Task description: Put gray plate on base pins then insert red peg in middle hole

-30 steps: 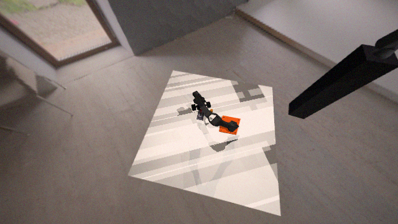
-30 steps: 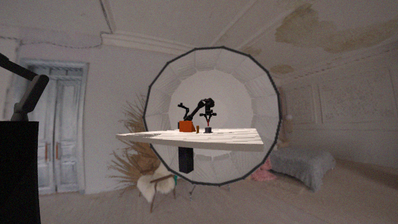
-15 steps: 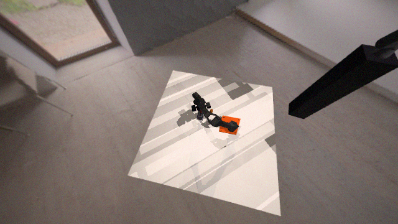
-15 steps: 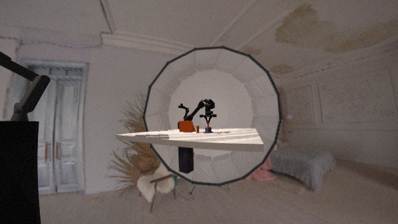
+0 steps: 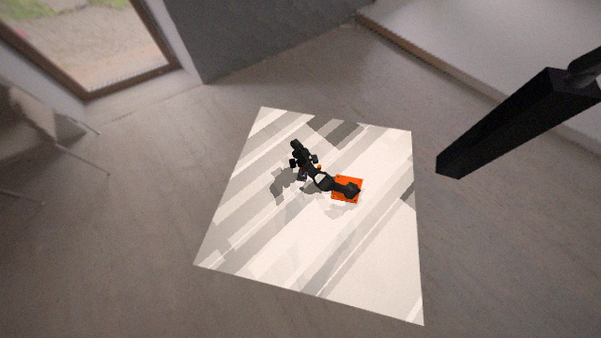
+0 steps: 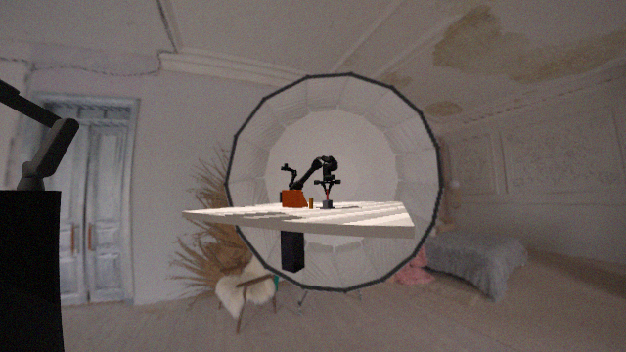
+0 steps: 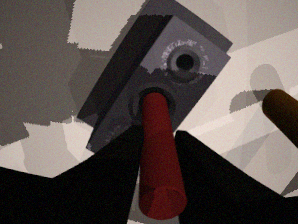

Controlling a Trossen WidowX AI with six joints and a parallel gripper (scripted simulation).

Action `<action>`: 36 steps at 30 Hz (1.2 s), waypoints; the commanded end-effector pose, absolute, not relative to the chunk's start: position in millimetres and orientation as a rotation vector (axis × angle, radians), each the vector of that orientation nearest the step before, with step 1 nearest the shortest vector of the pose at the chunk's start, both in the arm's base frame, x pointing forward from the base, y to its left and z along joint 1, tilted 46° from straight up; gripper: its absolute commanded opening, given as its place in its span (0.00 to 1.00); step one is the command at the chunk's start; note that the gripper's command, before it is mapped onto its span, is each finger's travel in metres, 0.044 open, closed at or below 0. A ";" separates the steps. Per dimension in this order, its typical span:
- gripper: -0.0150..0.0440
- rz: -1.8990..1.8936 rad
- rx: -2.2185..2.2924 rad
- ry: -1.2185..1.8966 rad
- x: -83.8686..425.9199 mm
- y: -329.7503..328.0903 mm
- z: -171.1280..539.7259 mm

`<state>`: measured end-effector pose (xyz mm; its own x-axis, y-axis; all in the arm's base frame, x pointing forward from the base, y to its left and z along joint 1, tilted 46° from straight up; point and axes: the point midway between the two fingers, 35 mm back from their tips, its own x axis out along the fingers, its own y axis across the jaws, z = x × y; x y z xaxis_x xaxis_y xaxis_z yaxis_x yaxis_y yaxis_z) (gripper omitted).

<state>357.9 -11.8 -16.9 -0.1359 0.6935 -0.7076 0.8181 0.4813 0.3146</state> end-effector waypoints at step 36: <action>0.25 -0.185 1.262 1.878 356.8 -8.9 -18.3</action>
